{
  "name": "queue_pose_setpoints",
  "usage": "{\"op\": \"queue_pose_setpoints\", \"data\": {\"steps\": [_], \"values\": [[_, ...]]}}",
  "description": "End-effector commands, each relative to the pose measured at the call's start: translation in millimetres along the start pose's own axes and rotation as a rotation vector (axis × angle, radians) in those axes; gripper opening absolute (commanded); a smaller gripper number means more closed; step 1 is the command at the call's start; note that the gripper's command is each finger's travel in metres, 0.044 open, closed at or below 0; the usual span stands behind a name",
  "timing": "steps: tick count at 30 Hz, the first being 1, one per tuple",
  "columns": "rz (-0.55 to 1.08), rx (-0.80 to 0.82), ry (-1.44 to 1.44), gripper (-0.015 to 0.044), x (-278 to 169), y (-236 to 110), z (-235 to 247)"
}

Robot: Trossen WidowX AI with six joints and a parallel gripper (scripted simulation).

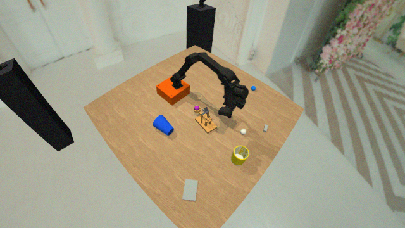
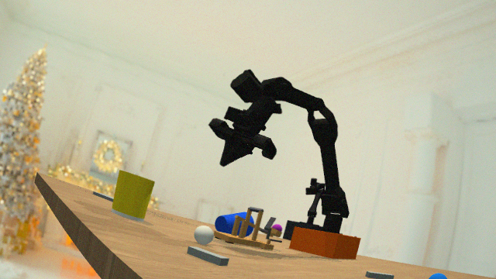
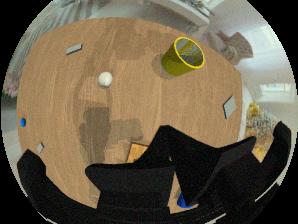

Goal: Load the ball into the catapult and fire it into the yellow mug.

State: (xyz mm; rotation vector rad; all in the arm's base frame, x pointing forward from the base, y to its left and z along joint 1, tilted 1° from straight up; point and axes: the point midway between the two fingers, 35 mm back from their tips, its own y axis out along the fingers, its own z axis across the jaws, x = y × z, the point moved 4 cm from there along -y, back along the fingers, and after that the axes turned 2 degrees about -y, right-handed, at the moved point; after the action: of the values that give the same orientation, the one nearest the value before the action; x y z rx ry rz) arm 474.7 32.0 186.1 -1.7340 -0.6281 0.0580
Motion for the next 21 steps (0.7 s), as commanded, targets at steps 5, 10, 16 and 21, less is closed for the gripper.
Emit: {"op": "queue_pose_setpoints", "data": {"steps": [5, 10, 16, 21], "values": [[0.151, -0.005, -0.196, 0.0, -28, 5, 41], [0.244, -0.006, -0.323, 0.0, -47, 7, 64], [0.354, -0.008, -0.482, 0.0, -72, 8, 88], [0.444, -0.012, -0.62, 0.0, -93, 6, 105]]}}
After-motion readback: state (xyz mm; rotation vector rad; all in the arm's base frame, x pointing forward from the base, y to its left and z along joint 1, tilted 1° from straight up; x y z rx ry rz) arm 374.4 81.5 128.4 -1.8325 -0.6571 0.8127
